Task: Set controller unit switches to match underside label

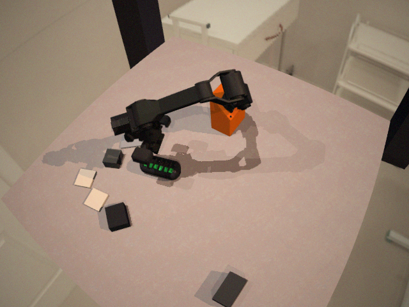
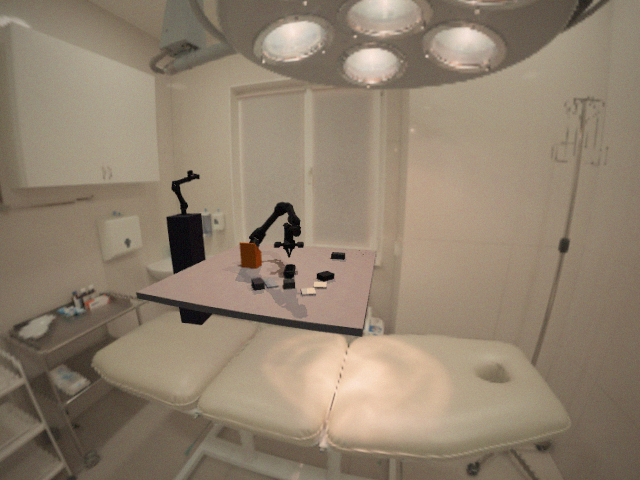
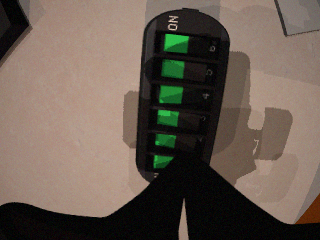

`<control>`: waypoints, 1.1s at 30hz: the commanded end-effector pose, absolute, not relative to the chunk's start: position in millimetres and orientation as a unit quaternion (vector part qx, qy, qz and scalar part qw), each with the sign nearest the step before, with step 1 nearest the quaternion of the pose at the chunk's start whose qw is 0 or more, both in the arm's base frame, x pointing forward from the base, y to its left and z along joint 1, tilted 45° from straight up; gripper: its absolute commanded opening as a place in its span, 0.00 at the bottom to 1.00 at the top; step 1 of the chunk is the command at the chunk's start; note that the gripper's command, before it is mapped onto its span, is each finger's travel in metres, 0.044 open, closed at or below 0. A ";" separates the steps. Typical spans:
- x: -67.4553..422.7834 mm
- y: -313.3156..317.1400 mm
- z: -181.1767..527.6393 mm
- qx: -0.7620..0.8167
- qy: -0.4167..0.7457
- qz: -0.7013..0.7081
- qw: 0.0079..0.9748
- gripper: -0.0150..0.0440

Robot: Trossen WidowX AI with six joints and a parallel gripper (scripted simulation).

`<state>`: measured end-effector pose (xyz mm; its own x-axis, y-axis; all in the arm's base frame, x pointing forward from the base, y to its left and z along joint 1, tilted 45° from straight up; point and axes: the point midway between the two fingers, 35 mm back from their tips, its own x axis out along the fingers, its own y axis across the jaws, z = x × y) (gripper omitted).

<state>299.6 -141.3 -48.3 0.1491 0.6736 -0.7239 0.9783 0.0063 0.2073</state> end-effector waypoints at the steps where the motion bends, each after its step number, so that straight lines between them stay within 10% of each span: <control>1: 300.2 -143.6 -47.4 0.670 0.614 -0.216 0.356 0.25; 18: 299.6 -141.3 -48.3 0.671 0.615 -0.216 0.353 1.00; 33: 265.2 -104.7 -101.4 0.673 0.615 -0.213 0.351 0.42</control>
<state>266.4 -106.9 -98.8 0.1406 0.6830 -0.7167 0.9800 0.0072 0.1991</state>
